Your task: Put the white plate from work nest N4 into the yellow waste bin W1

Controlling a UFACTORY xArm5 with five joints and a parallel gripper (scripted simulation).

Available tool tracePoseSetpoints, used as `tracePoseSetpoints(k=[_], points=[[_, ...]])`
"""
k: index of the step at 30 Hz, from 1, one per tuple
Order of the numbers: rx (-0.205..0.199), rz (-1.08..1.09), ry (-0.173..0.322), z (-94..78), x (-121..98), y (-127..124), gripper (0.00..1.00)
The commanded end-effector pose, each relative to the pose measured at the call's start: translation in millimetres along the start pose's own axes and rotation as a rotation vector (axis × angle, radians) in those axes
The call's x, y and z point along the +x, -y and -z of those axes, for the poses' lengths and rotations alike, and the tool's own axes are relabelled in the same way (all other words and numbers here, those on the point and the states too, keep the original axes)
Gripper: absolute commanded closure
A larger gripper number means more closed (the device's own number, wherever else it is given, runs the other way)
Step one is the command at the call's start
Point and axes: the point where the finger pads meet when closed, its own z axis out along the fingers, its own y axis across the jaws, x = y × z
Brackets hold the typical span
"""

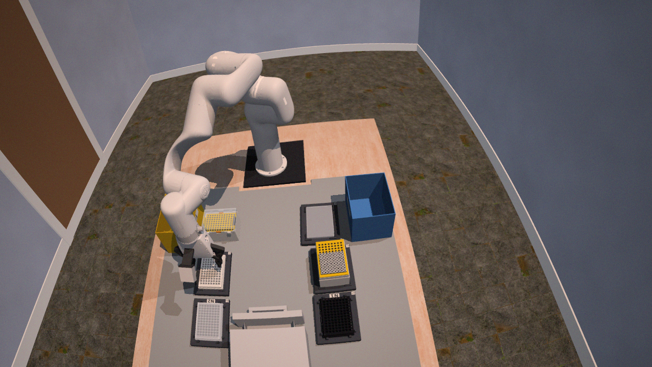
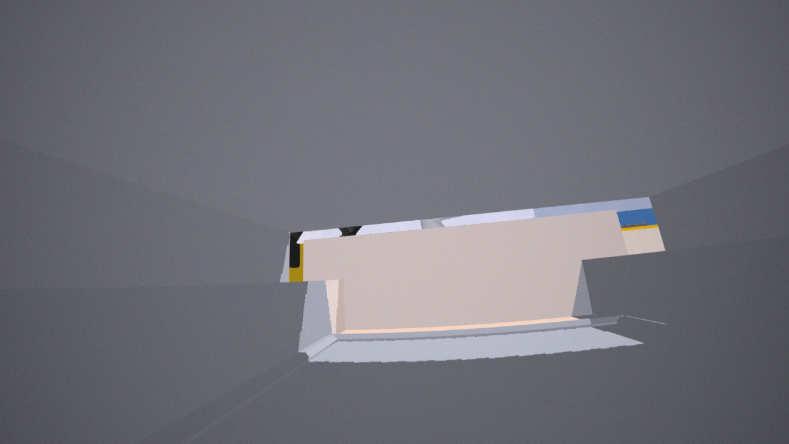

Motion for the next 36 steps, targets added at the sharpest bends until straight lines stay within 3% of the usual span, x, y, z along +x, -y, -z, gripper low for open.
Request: tracePoseSetpoints(k=[1,15,36], points=[[-0.002,0.000,-0.004,-4.0,1.4,-0.5,0.00],[-0.002,0.000,-0.004,-23.1,1.4,-0.6,0.00],[-0.001,0.000,-0.004,-29.1,1.4,-0.6,0.00]])
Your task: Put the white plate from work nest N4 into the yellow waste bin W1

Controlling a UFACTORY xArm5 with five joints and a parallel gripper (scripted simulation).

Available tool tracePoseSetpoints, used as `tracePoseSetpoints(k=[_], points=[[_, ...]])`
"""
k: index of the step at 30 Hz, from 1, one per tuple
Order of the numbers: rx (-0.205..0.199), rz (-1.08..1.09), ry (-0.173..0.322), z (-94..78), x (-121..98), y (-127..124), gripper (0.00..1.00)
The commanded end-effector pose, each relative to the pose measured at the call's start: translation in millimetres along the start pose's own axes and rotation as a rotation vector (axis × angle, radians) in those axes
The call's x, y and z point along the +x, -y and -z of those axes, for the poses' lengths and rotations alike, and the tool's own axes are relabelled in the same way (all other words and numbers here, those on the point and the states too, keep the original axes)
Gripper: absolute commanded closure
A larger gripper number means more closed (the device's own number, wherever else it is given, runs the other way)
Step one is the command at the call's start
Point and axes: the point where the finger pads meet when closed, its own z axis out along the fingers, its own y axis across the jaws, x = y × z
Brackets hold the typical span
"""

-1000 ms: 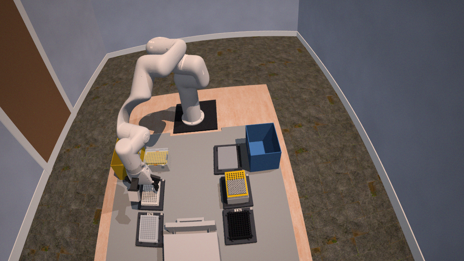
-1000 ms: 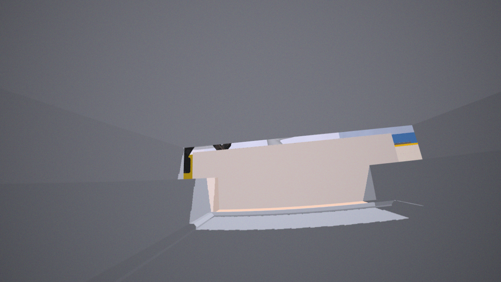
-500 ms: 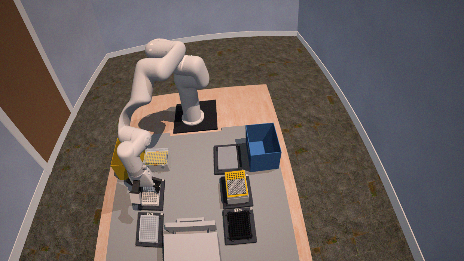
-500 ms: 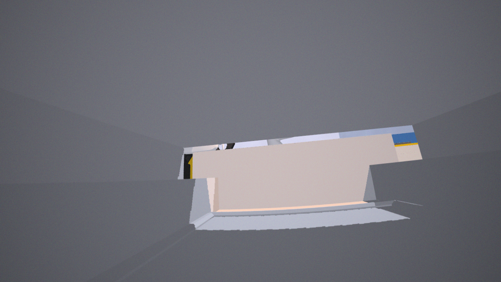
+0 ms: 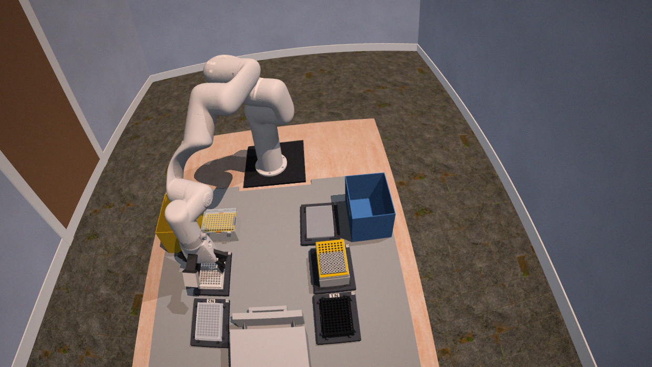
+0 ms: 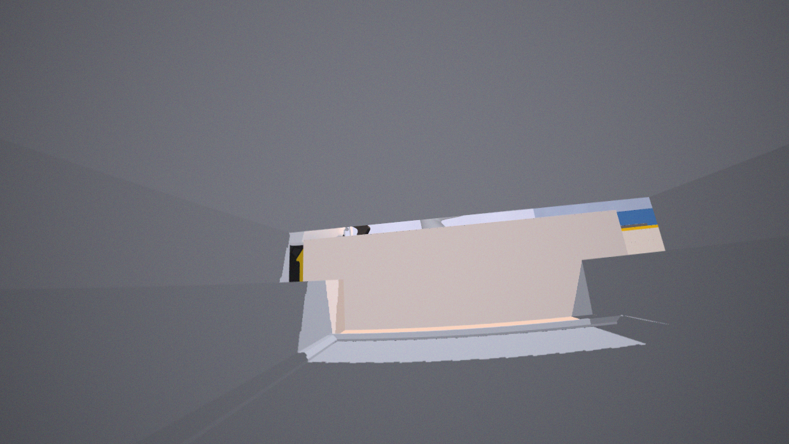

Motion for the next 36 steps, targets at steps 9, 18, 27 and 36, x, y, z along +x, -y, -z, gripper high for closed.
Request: tracePoseSetpoints(k=[9,18,27,36], points=[[-0.002,0.000,-0.004,-4.5,1.4,-0.6,0.00],[-0.002,0.000,-0.004,-9.9,1.4,-0.6,0.00],[-0.002,0.000,-0.004,-13.9,1.4,-0.6,0.00],[-0.002,0.000,-0.004,-13.9,1.4,-0.6,0.00]])
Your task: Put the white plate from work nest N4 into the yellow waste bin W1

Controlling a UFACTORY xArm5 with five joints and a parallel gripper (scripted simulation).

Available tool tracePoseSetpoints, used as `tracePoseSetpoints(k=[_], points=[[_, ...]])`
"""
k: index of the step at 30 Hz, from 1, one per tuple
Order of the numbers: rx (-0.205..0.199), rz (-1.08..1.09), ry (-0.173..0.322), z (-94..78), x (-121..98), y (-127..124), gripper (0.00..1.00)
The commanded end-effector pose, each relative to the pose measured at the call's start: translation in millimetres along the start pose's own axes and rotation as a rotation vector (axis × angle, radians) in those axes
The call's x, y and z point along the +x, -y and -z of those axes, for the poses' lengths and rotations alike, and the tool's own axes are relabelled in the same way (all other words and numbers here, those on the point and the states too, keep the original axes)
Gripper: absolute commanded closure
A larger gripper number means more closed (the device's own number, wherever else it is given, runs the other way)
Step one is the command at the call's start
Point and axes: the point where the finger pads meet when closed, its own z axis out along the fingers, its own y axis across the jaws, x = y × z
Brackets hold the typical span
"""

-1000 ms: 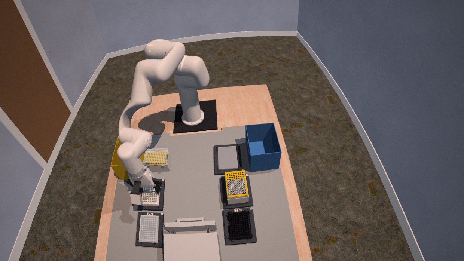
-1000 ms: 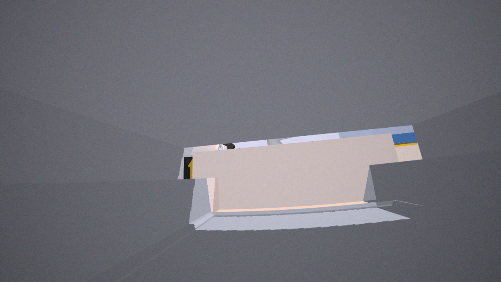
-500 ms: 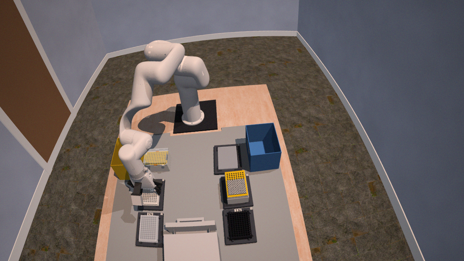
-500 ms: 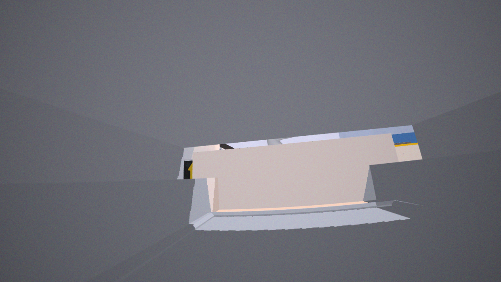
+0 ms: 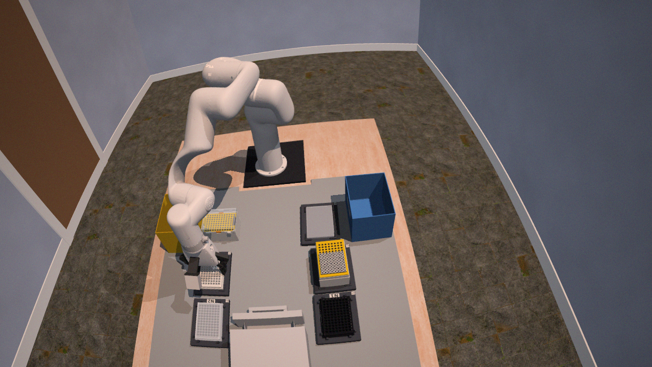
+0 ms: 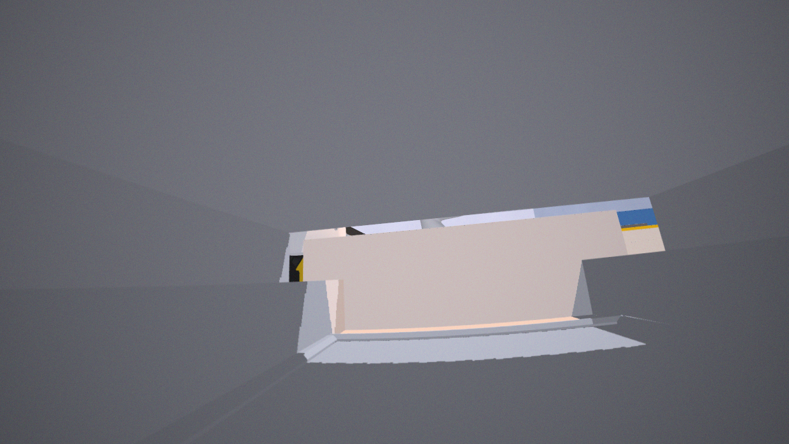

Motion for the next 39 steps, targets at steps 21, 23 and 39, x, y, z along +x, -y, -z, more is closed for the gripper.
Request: tracePoseSetpoints(k=[21,23,39], points=[[-0.001,0.000,-0.004,2.6,1.3,-0.5,1.00],[-0.001,0.000,-0.004,2.6,1.3,-0.5,1.00],[-0.001,0.000,-0.004,2.6,1.3,-0.5,1.00]])
